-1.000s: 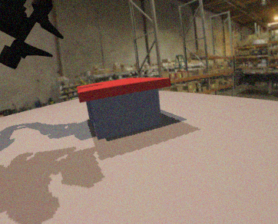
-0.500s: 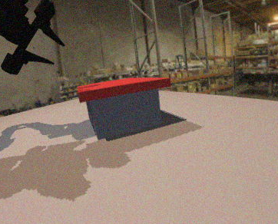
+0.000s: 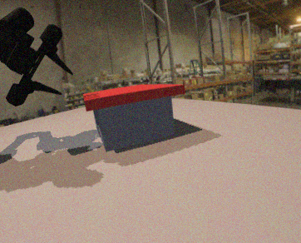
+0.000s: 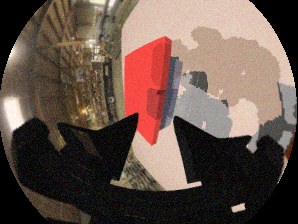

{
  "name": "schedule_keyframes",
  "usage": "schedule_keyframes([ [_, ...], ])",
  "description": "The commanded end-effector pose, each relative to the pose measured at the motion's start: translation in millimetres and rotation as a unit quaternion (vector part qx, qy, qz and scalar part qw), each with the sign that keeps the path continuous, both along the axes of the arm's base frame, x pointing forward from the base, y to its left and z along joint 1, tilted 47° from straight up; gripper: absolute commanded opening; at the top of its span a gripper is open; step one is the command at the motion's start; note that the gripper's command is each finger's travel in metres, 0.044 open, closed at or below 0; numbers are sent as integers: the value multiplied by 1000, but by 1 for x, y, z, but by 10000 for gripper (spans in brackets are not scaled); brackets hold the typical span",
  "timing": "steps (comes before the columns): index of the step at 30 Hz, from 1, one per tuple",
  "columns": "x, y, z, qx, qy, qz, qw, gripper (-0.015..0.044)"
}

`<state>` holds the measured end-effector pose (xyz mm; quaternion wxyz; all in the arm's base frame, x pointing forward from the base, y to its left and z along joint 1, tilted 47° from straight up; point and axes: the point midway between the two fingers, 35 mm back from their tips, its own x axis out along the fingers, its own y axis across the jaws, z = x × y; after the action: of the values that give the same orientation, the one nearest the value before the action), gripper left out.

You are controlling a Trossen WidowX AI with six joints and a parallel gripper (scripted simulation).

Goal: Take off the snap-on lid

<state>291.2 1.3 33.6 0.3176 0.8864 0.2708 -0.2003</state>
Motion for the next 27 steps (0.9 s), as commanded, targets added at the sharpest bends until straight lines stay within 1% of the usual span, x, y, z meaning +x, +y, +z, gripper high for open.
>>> schedule_keyframes([
  [1, 5, 1, -5, 1, 4, -3, 1000, 235],
  [27, 36, 15, -25, -1, 3, -2, 1000, 235],
])
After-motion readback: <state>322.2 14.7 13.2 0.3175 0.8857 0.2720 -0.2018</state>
